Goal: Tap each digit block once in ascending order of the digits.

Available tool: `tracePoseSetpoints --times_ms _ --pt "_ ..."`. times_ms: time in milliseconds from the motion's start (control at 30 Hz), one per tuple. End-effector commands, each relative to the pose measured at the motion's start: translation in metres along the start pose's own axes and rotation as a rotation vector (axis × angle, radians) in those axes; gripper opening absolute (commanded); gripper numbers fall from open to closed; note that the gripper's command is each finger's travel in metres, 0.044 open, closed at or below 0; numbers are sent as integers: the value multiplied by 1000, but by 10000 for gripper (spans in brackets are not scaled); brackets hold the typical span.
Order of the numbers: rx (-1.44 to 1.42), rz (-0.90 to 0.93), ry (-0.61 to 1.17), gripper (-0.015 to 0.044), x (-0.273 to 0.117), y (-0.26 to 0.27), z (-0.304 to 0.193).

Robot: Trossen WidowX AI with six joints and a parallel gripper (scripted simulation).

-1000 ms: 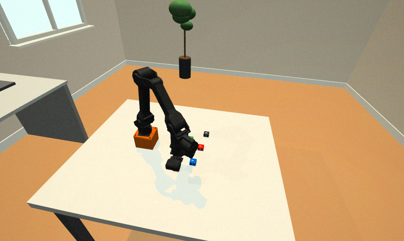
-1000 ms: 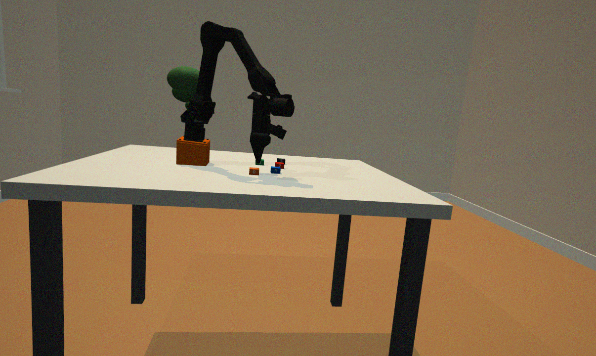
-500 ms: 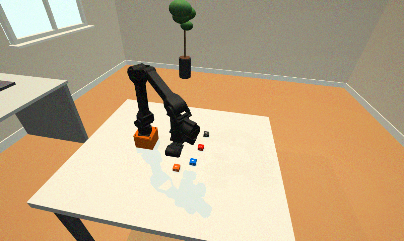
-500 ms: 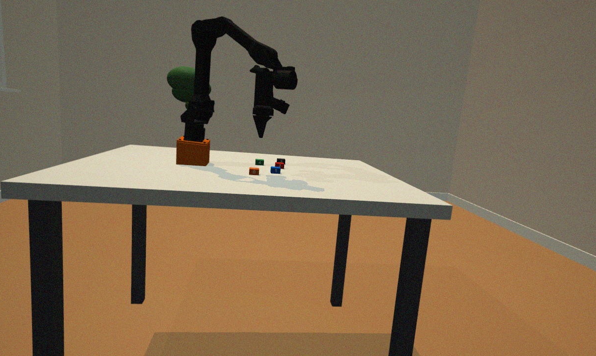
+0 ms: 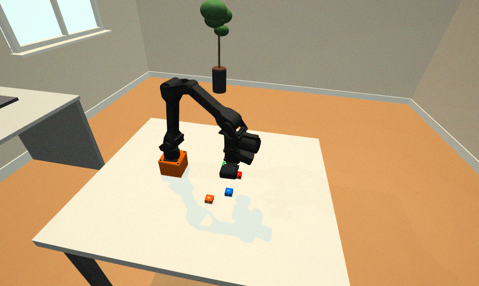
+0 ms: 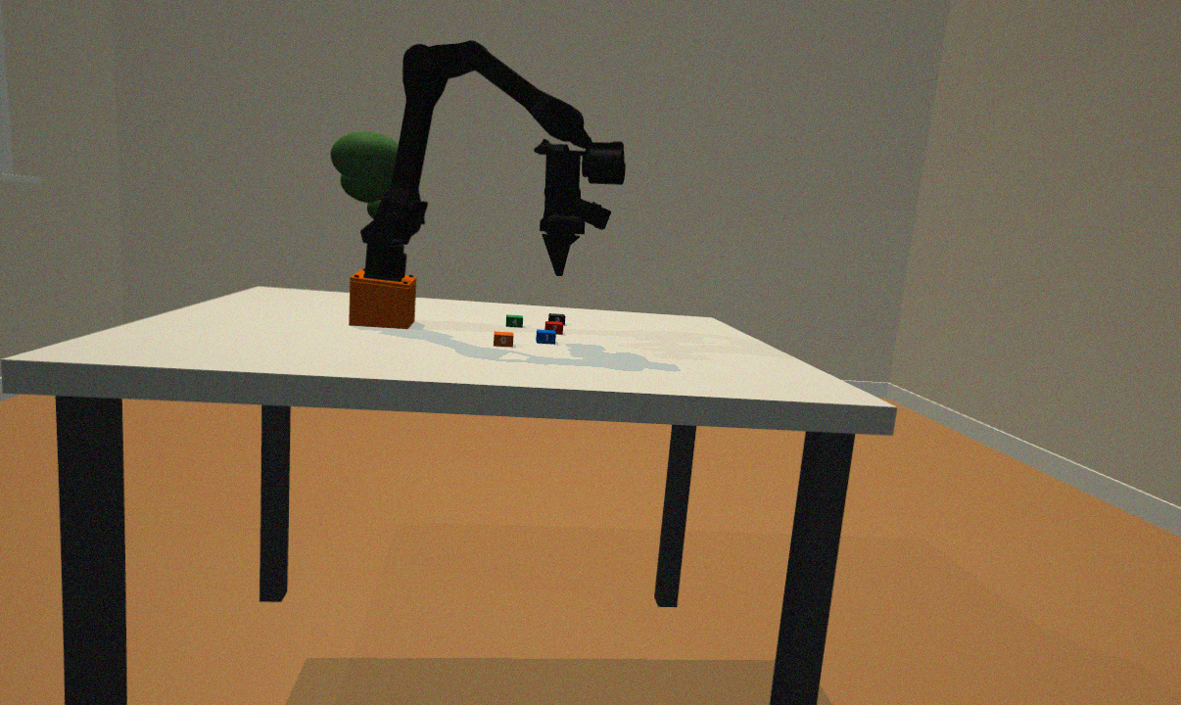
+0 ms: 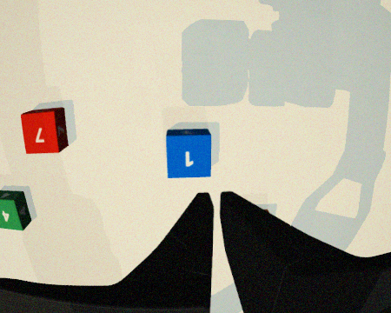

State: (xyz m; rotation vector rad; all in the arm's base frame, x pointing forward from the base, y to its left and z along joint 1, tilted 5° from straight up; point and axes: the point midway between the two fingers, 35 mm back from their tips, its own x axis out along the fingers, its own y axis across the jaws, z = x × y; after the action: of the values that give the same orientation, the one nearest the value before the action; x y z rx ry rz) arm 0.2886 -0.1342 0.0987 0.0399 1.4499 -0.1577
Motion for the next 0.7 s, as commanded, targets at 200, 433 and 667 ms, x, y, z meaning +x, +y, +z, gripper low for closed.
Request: tracePoseSetpoints --times_ms 200,433,667 --pt "5 2 32 20 71 4 -7" --pt "5 2 32 20 78 4 -7" --pt "5 2 32 20 90 4 -7"
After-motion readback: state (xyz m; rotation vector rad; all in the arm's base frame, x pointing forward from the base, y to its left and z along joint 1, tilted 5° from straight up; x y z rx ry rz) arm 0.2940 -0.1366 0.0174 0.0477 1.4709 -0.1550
